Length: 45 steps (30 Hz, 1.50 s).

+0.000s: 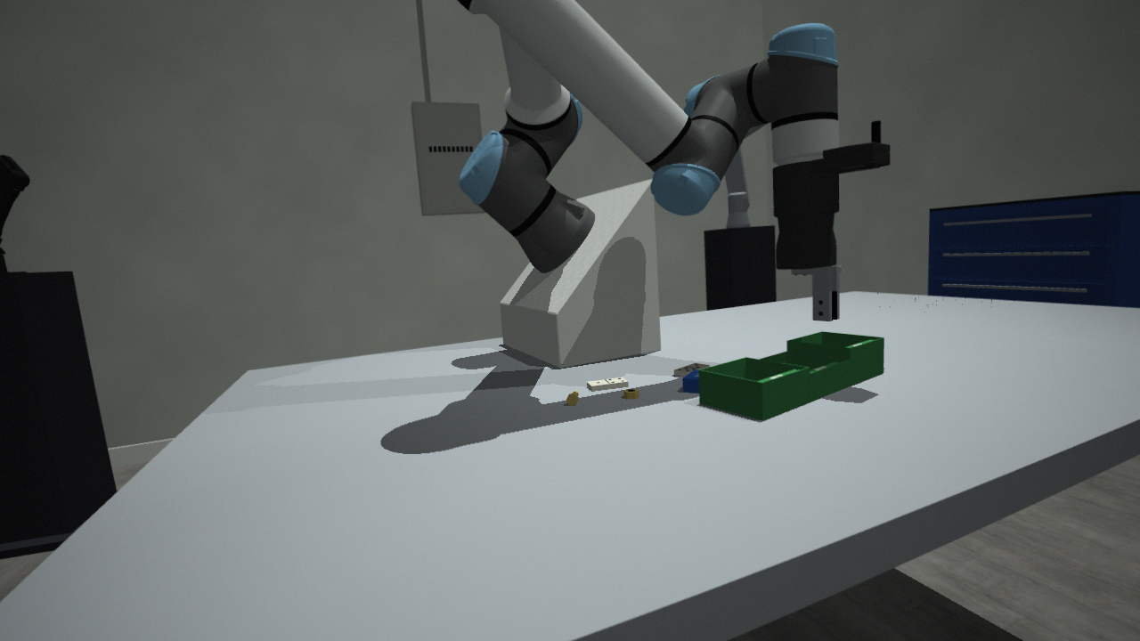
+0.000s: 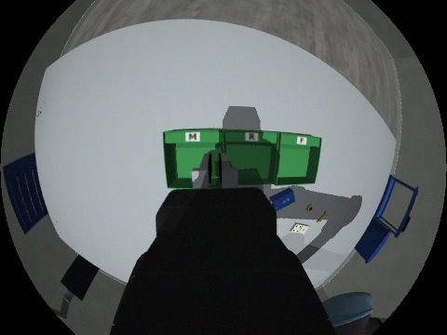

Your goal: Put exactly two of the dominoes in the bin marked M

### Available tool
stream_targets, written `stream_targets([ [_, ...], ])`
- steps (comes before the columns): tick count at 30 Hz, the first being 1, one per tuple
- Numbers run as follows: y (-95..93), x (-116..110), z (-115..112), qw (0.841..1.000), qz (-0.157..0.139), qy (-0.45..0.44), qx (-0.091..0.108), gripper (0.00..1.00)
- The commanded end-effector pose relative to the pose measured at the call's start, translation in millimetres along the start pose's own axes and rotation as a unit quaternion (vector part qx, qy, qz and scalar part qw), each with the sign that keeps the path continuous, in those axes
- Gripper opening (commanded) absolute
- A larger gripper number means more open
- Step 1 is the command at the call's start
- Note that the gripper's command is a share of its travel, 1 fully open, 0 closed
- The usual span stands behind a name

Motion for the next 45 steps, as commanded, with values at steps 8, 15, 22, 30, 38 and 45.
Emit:
stream_targets([
  [8,0.5,5,-38,1.0,0.0,0.0,0.0,0.31],
  [15,-4.8,5,-38,1.0,0.0,0.0,0.0,0.31],
  [22,-20.8,5,-38,1.0,0.0,0.0,0.0,0.31],
  [30,-39.4,5,-38,1.0,0.0,0.0,0.0,0.31],
  [38,-58.8,5,-38,1.0,0.0,0.0,0.0,0.31],
  [45,-58.9,5,-38,1.0,0.0,0.0,0.0,0.31],
])
Point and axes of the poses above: the point where the finger pads meet when closed, its own y axis back along the fingers, its own z axis across the jaws, x = y × z, the point moved 2 cm from there along y, back along the fingers, and after that the axes turned 6 degrees about y, right-handed, at the moved point
